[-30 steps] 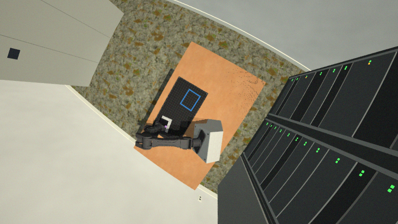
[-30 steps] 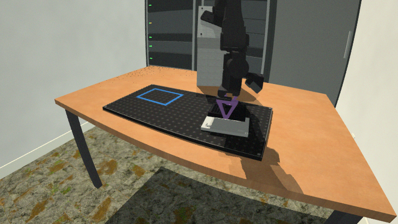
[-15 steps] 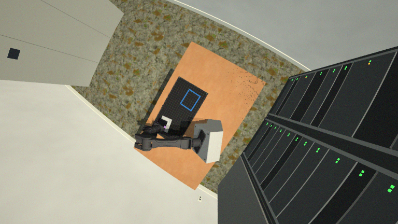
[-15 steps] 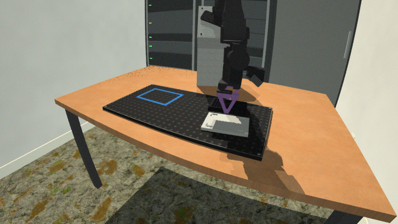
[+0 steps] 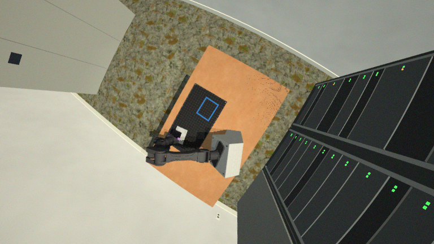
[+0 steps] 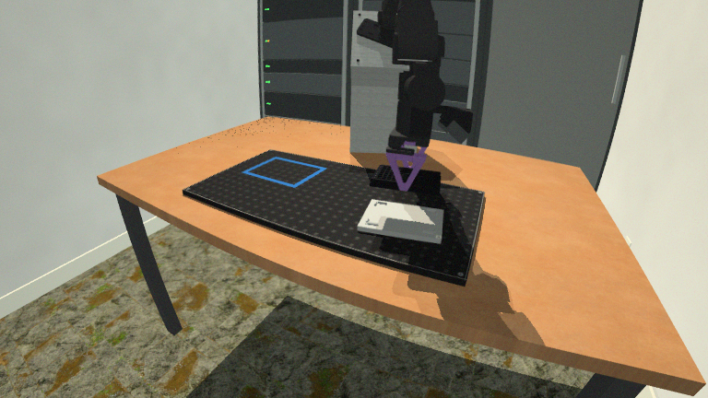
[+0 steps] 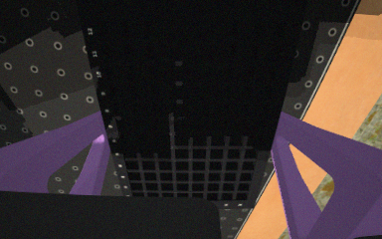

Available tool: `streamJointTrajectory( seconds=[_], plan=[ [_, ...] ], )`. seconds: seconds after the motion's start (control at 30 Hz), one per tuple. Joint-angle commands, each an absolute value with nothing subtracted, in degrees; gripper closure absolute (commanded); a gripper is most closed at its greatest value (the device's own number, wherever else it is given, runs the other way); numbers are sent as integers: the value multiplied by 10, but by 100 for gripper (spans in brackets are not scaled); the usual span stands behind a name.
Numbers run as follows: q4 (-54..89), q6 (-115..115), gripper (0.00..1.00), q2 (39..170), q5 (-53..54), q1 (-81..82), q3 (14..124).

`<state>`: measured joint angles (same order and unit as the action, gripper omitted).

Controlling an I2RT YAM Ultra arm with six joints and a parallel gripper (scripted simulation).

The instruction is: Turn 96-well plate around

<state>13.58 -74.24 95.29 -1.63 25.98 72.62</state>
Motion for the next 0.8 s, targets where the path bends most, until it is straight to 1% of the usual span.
streamJointTrajectory(
  seconds=[0.0, 0.77],
  plan=[
    [153, -740, 100, 940, -9, 266, 725],
    [153, -740, 100, 946, -9, 266, 724]
  ],
)
